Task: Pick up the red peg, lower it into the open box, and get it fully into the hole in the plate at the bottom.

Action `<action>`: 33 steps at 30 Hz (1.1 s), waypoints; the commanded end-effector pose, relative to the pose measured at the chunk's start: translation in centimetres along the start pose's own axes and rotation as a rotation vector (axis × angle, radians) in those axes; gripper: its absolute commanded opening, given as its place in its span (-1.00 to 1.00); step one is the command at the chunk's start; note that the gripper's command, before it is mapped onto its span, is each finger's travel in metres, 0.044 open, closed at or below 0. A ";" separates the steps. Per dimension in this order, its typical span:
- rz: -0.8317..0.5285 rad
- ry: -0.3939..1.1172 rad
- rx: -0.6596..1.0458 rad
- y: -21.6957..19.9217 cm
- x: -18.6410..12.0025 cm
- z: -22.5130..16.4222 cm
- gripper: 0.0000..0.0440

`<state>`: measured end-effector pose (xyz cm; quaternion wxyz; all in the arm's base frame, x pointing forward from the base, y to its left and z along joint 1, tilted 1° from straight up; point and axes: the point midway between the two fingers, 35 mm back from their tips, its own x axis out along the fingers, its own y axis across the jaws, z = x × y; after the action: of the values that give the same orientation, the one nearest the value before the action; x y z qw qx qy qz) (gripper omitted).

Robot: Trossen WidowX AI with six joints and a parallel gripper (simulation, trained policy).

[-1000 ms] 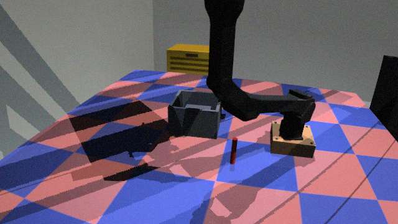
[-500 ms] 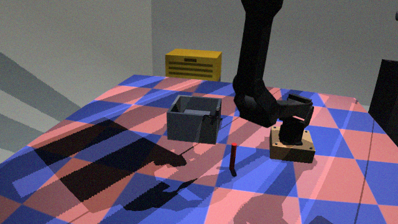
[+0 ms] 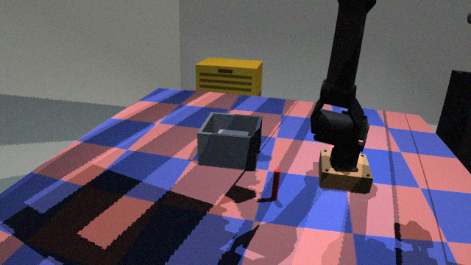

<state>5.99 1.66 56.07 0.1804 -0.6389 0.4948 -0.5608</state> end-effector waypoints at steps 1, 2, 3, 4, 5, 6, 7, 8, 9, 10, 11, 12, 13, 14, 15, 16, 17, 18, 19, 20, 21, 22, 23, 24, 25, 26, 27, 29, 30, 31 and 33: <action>0.064 -0.037 0.124 2.1 1.0 -0.5 1.00; 0.078 -0.048 0.153 2.6 1.2 -0.6 1.00; 0.093 -0.058 0.182 3.1 1.4 -0.6 1.00; 0.108 -0.068 0.211 3.5 1.6 -0.7 1.00; 0.123 -0.078 0.240 4.0 1.8 -0.7 1.00; 0.139 -0.089 0.268 4.5 1.9 -0.7 1.00; 0.155 -0.099 0.296 4.9 2.1 -0.7 1.00; 0.172 -0.109 0.324 5.4 2.3 -0.6 1.00; 0.188 -0.120 0.352 5.9 2.5 -0.6 1.00; 0.206 -0.130 0.379 6.3 2.7 -0.5 1.00; 0.223 -0.140 0.406 6.8 2.9 -0.5 1.00; 0.241 -0.151 0.433 7.3 3.1 -0.4 1.00; 0.259 -0.161 0.460 7.7 3.2 -0.2 1.00; 0.278 -0.171 0.486 8.2 3.4 -0.1 1.00; 0.297 -0.182 0.512 8.7 3.6 0.0 1.00; 0.317 -0.192 0.538 9.1 3.7 0.2 1.00; 0.337 -0.202 0.564 9.6 3.9 0.4 1.00; 0.357 -0.212 0.589 10.0 4.0 0.6 1.00; 0.378 -0.222 0.613 10.5 4.2 0.8 1.00; 0.399 -0.232 0.638 11.0 4.3 1.0 1.00; 0.421 -0.242 0.662 11.4 4.4 1.3 1.00; 0.443 -0.252 0.686 11.8 4.5 1.5 1.00; 0.465 -0.262 0.709 12.3 4.7 1.8 1.00; 0.488 -0.272 0.732 12.7 4.8 2.1 1.00; 0.511 -0.281 0.754 13.1 4.8 2.4 1.00; 0.535 -0.290 0.776 13.6 4.9 2.7 1.00; 0.559 -0.300 0.798 14.0 5.0 3.1 1.00; 0.608 -0.318 0.840 14.8 5.1 3.8 1.00; 0.634 -0.327 0.860 15.2 5.1 4.1 1.00; 0.659 -0.335 0.880 15.6 5.2 4.5 1.00; 0.712 -0.352 0.918 16.3 5.2 5.3 1.00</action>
<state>2.61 -10.54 45.92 0.6584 -0.4105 0.3512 -0.5242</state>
